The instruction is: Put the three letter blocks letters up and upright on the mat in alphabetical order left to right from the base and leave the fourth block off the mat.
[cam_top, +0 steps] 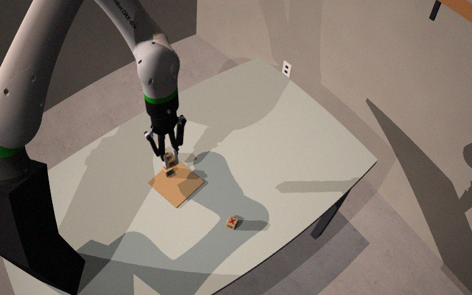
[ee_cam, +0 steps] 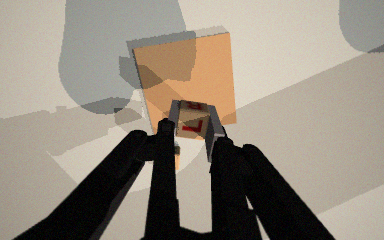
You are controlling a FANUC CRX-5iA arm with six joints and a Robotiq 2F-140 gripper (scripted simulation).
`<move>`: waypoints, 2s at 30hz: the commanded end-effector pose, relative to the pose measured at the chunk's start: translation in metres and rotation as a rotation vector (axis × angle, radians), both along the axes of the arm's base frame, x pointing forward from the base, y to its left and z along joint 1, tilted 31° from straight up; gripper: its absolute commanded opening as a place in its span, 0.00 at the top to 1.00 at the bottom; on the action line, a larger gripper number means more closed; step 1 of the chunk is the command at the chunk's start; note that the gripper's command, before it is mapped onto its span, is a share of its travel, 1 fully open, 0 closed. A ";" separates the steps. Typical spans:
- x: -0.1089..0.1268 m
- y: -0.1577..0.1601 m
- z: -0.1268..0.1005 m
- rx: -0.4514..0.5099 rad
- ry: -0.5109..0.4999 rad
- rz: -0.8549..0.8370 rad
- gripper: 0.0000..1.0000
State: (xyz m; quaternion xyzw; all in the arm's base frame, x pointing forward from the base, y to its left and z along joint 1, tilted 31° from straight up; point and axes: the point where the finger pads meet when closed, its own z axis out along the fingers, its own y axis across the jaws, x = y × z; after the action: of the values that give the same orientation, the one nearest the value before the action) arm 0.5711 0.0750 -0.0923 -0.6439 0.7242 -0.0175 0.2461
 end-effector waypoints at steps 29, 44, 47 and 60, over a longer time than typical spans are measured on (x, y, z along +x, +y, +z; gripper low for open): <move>0.010 -0.001 -0.018 0.018 -0.037 0.093 0.84; 0.034 0.020 -0.073 0.018 -0.037 0.093 0.84; 0.037 0.022 -0.078 0.018 -0.037 0.093 0.84; 0.039 0.024 -0.084 0.018 -0.037 0.093 0.84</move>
State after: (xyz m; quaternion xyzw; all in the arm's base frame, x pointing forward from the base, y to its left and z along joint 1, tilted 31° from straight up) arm 0.6103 0.0994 -0.1765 -0.6742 0.6889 -0.0112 0.2659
